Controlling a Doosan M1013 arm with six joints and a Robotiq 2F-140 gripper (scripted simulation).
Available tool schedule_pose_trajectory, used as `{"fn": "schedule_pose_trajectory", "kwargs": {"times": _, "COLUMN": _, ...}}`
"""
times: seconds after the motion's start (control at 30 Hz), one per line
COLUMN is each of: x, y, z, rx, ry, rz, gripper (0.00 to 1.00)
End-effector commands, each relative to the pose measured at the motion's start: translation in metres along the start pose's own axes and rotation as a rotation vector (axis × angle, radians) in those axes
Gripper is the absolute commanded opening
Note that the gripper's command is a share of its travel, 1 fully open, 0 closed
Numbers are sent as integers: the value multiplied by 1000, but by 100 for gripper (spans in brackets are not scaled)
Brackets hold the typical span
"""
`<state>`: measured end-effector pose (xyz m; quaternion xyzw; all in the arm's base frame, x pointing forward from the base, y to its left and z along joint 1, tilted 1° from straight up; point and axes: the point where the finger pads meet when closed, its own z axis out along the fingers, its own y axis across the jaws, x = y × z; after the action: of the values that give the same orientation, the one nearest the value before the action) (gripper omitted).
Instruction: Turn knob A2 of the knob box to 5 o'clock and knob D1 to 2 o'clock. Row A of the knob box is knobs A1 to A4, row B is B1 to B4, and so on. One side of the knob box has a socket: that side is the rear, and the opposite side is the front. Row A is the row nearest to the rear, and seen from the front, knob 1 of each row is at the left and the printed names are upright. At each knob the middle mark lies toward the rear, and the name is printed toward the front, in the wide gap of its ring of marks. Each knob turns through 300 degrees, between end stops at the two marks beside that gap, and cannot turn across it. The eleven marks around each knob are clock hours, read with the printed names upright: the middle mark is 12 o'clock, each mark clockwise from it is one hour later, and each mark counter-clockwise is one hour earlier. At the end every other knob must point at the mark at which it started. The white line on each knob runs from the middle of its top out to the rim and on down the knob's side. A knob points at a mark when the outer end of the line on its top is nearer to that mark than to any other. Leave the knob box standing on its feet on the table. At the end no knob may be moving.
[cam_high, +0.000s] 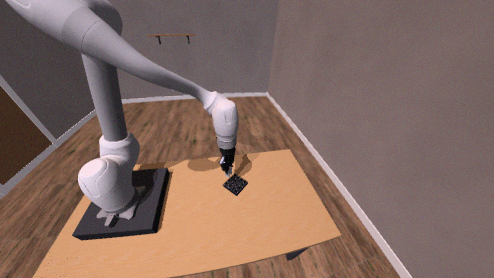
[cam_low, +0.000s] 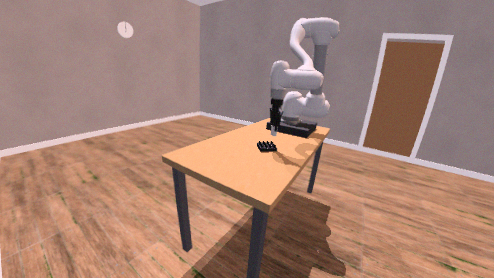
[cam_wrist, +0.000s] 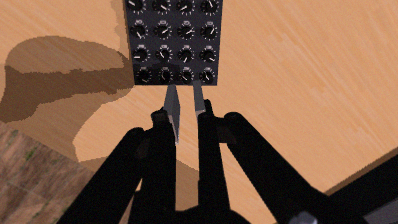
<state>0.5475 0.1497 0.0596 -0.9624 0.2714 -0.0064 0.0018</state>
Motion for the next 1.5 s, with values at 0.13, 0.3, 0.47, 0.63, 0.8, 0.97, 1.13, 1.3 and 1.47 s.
{"fn": "schedule_pose_trajectory", "kwargs": {"times": 0.13, "x": 0, "y": 0, "z": 8, "rx": 0, "ry": 0, "rz": 0, "gripper": 12}}
{"fn": "schedule_pose_trajectory", "kwargs": {"times": 0.3, "x": 0, "y": 0, "z": 12, "rx": 0, "ry": 0, "rz": 0, "gripper": 12}}
{"fn": "schedule_pose_trajectory", "kwargs": {"times": 0.47, "x": 0, "y": 0, "z": 18, "rx": 0, "ry": 0, "rz": 0, "gripper": 12}}
{"fn": "schedule_pose_trajectory", "kwargs": {"times": 0.63, "x": 0, "y": 0, "z": 25, "rx": 0, "ry": 0, "rz": 0, "gripper": 12}}
{"fn": "schedule_pose_trajectory", "kwargs": {"times": 0.8, "x": 0, "y": 0, "z": 30, "rx": 0, "ry": 0, "rz": 0, "gripper": 12}}
{"fn": "schedule_pose_trajectory", "kwargs": {"times": 0.97, "x": 0, "y": 0, "z": 34, "rx": 0, "ry": 0, "rz": 0, "gripper": 12}}
{"fn": "schedule_pose_trajectory", "kwargs": {"times": 1.13, "x": 0, "y": 0, "z": 37, "rx": 0, "ry": 0, "rz": 0, "gripper": 12}}
{"fn": "schedule_pose_trajectory", "kwargs": {"times": 1.3, "x": 0, "y": 0, "z": 39, "rx": 0, "ry": 0, "rz": 0, "gripper": 12}}
{"fn": "schedule_pose_trajectory", "kwargs": {"times": 1.47, "x": 0, "y": 0, "z": 39, "rx": 0, "ry": 0, "rz": 0, "gripper": 12}}
